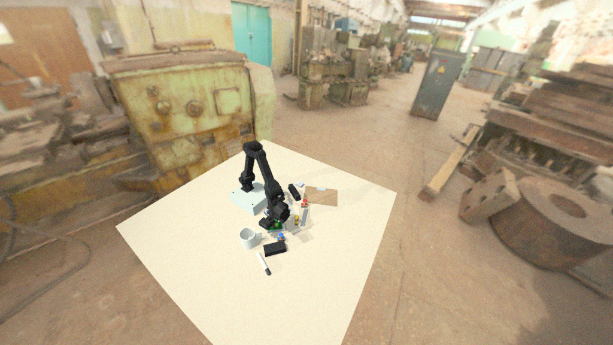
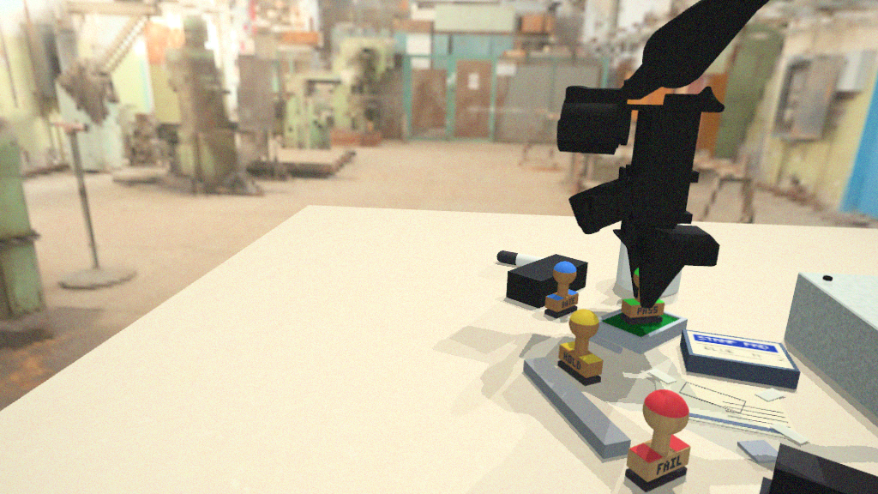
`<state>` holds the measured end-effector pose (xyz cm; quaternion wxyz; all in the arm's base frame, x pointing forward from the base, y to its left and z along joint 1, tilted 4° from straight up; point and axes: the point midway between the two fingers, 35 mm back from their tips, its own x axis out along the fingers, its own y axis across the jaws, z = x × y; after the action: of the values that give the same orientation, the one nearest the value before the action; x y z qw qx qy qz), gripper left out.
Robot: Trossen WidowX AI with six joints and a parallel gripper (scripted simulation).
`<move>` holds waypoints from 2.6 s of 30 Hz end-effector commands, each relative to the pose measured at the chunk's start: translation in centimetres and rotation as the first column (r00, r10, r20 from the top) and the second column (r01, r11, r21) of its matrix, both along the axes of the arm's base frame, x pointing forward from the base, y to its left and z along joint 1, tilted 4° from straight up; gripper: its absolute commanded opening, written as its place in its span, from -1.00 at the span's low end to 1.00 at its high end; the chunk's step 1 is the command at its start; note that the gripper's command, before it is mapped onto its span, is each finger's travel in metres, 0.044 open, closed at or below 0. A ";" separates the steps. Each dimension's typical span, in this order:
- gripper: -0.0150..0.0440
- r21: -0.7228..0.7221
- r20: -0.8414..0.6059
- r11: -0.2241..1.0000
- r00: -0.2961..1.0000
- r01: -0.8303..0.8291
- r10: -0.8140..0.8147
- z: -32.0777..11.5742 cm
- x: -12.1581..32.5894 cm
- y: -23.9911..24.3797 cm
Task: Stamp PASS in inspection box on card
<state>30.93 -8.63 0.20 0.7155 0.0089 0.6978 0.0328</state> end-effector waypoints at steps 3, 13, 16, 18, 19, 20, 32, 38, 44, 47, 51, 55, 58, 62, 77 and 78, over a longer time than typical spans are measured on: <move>-0.49 0.002 0.003 1.000 1.000 0.001 -0.001 0.4 0.0 0.0; -0.49 0.002 0.003 1.000 1.000 0.001 -0.001 0.9 0.0 0.0; -0.49 0.002 0.003 1.000 1.000 0.001 -0.001 1.4 0.1 -0.1; -0.49 0.002 0.003 1.000 1.000 0.001 -0.001 1.7 0.1 -0.1; -0.49 0.002 0.003 1.000 1.000 0.001 -0.001 1.9 0.1 -0.1; -0.49 0.002 0.003 1.000 1.000 0.001 -0.001 2.0 0.1 -0.1; -0.49 0.002 0.003 1.000 1.000 0.001 -0.001 4.0 0.0 -0.2; -0.49 0.002 0.003 1.000 1.000 0.001 -0.001 5.0 0.0 -0.3; -0.49 0.002 0.003 1.000 1.000 0.005 -0.005 5.5 -0.1 -0.2; -0.49 0.004 0.000 0.998 0.998 0.061 -0.061 5.6 -0.1 0.6; -0.49 0.006 -0.006 0.988 0.988 0.156 -0.156 5.7 -0.2 2.1; -0.49 0.009 -0.012 0.968 0.968 0.250 -0.250 5.8 -0.4 3.5; -0.49 0.010 -0.017 0.948 0.948 0.319 -0.318 5.9 -0.6 4.6; -0.49 0.011 -0.024 0.913 0.913 0.408 -0.408 5.9 -0.9 5.9; -0.49 0.011 -0.052 0.711 0.711 0.703 -0.702 6.1 -2.6 10.8; -0.49 0.011 -0.054 0.694 0.693 0.720 -0.719 6.1 -2.7 11.1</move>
<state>28.61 1.66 6.25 0.6624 0.2721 0.6616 -0.2225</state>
